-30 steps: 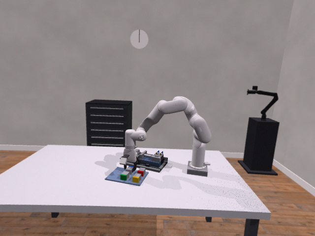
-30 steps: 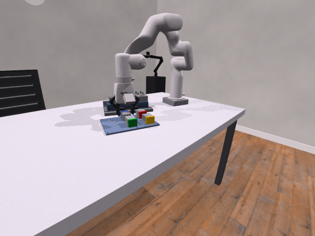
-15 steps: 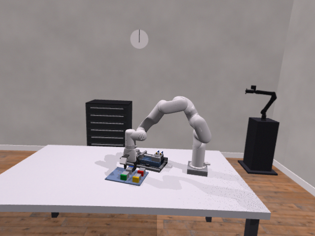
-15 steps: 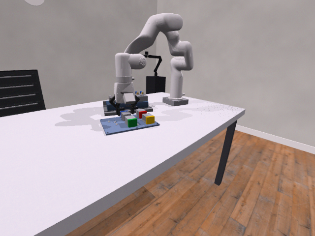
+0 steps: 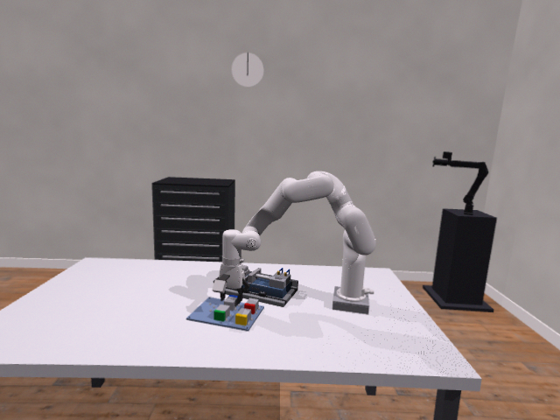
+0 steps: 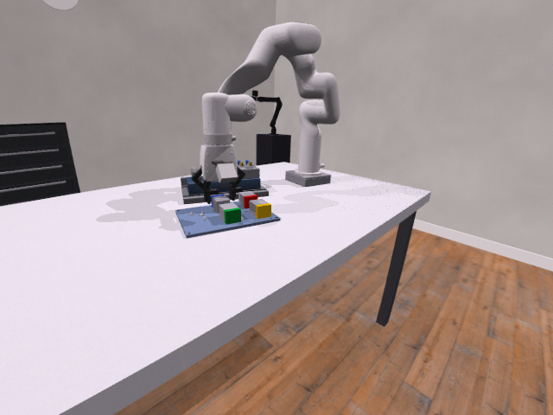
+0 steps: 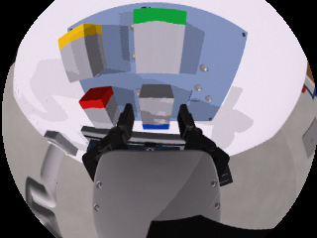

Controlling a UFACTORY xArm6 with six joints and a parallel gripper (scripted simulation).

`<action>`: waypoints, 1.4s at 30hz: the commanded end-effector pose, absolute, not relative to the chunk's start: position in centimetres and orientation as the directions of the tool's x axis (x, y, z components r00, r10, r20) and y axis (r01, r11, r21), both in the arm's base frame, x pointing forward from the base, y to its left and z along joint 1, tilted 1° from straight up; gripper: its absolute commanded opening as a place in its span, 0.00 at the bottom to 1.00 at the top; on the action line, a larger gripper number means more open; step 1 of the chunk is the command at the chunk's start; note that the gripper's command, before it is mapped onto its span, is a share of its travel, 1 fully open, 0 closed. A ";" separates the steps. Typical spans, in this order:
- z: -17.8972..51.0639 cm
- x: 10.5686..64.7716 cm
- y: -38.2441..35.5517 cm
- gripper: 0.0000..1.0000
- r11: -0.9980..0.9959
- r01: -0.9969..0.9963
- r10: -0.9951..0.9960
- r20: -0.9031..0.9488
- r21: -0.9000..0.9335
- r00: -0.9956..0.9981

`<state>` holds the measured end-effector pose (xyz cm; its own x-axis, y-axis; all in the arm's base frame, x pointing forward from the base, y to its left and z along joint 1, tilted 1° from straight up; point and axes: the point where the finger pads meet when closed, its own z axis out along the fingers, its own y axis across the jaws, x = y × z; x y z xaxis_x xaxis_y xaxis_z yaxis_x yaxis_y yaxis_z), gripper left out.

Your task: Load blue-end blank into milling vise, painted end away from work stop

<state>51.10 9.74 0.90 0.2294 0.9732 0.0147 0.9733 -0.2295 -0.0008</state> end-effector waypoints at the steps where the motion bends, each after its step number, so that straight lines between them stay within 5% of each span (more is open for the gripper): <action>1: 1.1 51.3 9.8 0.76 -0.229 0.973 0.973 0.017 0.003 0.229; 2: 1.1 51.3 9.8 0.76 -0.229 0.973 0.973 0.017 0.003 0.229; 3: 1.1 51.3 9.8 0.00 -0.229 0.973 0.973 0.017 0.003 0.229; 42: 1.1 51.3 9.8 0.00 -0.229 0.973 0.973 0.017 0.003 0.229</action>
